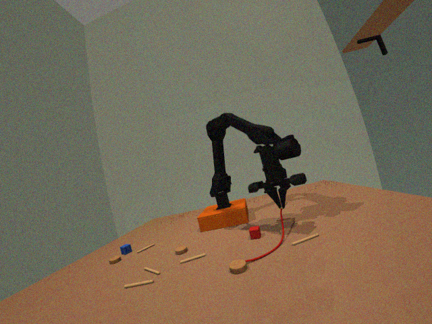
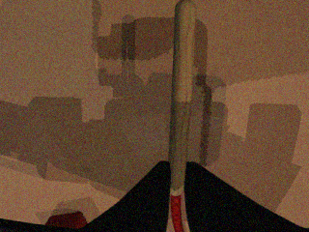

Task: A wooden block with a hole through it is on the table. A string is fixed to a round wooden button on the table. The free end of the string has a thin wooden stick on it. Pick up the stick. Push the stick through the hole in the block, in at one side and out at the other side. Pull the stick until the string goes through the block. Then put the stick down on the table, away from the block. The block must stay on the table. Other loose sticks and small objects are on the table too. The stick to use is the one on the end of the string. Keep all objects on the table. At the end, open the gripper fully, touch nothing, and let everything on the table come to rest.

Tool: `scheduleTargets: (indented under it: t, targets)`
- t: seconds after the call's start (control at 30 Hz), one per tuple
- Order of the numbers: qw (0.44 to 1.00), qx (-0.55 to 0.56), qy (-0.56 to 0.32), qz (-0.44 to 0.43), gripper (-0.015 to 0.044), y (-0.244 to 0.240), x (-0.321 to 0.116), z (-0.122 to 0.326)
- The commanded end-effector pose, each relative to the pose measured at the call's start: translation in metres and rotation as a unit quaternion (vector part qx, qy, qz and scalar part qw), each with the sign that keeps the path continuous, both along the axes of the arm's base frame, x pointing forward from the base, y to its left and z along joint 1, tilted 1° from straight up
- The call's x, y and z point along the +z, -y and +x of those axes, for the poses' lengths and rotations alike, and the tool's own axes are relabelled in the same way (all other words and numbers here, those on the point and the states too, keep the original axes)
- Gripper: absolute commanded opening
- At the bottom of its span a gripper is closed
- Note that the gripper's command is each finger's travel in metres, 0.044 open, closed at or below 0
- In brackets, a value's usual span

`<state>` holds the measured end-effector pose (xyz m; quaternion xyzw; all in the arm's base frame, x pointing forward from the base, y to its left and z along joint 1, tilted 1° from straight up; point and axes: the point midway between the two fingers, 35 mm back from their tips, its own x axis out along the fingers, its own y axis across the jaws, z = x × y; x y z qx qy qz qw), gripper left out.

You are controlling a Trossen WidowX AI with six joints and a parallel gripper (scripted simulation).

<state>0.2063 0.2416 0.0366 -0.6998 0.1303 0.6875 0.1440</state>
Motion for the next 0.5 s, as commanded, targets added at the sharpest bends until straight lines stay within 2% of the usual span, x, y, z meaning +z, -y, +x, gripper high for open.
scheduleTargets:
  t: [0.0, 0.47]
  targets:
    - [0.997, -0.080, 0.000, 0.002, 0.0000, -0.001, 0.001, 0.004]
    - [0.944, -0.329, -0.003, 0.007, 0.0000, -0.004, 0.003, 0.017]
